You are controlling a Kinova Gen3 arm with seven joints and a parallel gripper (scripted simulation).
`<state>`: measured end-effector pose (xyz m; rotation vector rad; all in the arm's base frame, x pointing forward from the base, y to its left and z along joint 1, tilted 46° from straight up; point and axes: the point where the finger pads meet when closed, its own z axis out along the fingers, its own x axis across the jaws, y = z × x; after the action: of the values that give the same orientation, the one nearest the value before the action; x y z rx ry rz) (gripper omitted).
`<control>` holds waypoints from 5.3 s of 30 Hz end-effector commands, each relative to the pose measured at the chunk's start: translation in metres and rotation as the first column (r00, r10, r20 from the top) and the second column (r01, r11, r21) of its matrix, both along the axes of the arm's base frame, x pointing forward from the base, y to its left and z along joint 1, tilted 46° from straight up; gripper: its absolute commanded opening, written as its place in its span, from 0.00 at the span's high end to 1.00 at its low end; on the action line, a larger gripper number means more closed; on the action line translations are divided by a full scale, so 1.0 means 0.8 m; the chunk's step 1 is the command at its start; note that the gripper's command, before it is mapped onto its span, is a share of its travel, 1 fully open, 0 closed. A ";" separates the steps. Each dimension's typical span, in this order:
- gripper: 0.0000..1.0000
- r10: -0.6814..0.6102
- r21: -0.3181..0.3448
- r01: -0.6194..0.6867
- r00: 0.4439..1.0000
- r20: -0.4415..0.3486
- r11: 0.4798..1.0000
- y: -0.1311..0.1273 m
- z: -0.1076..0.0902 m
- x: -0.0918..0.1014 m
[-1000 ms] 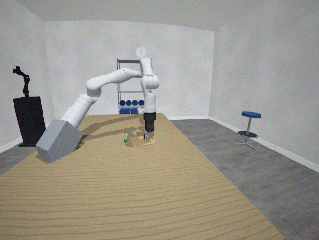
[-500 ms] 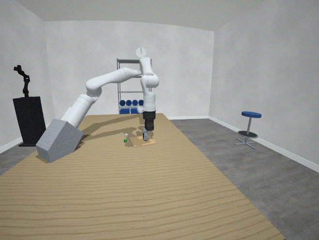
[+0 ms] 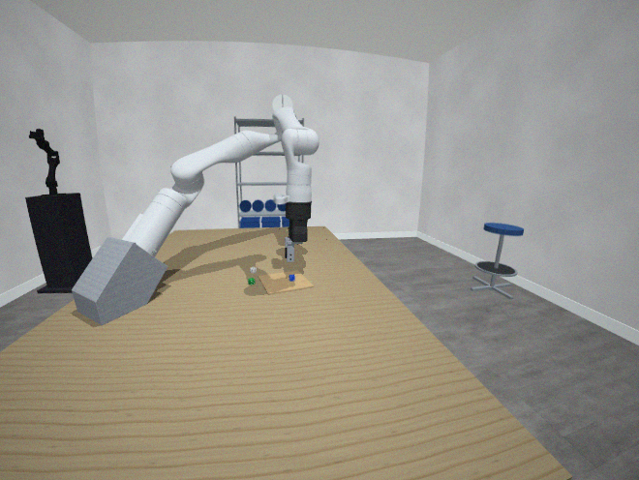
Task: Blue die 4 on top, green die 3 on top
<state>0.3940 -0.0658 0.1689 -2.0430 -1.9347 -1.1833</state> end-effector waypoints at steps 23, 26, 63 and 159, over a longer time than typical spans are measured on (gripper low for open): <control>0.00 -0.011 -0.007 0.011 1.000 0.019 1.000 -0.020 0.024 -0.007; 0.00 -0.011 -0.007 0.011 1.000 0.019 1.000 -0.020 0.024 -0.007; 0.00 -0.290 0.171 0.345 0.915 -0.281 0.923 -0.006 -0.001 -0.045; 0.36 0.156 -0.490 0.807 -0.465 -0.871 -0.331 0.034 -0.064 -0.137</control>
<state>0.2845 -0.0382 0.1176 -1.9633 1.2707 -0.1547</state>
